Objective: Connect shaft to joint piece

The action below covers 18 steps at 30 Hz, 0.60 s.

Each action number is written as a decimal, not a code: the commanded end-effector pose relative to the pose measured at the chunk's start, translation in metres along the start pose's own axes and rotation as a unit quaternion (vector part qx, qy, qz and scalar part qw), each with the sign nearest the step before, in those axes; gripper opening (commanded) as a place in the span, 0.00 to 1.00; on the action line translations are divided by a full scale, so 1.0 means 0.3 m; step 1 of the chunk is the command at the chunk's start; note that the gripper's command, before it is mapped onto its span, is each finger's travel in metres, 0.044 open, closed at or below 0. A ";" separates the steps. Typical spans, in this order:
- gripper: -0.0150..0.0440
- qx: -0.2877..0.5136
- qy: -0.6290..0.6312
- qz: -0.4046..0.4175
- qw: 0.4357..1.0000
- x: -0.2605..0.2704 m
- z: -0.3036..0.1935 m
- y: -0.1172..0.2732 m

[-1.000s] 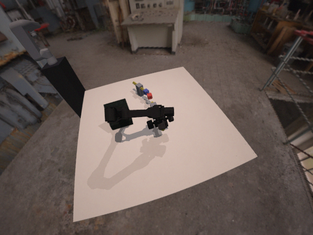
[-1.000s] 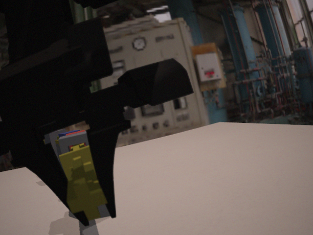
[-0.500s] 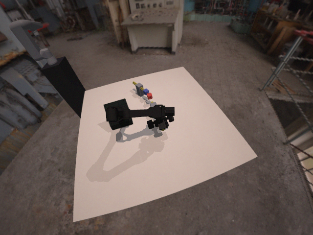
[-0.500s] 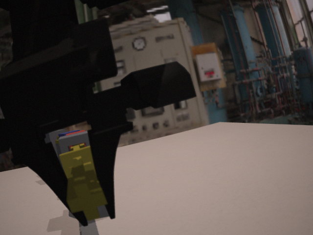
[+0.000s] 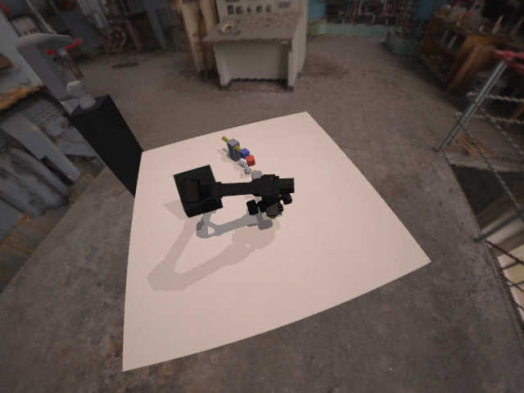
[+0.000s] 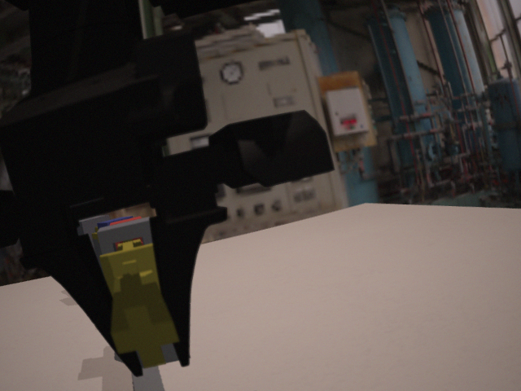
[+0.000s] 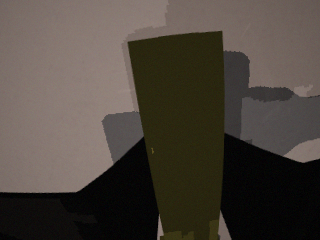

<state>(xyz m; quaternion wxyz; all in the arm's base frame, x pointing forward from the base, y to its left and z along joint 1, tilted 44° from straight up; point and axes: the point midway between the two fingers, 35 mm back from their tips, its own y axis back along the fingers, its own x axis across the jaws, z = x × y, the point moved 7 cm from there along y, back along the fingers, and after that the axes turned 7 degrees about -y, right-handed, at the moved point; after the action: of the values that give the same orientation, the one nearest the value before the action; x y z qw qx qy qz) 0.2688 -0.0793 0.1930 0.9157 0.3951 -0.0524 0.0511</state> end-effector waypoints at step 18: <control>0.25 0.001 0.001 -0.010 1.000 -0.002 -0.058 -0.002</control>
<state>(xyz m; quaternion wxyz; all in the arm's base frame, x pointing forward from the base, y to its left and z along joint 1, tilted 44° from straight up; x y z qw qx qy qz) 0.2692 -0.0712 0.1854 0.9163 0.3951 -0.0480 0.0453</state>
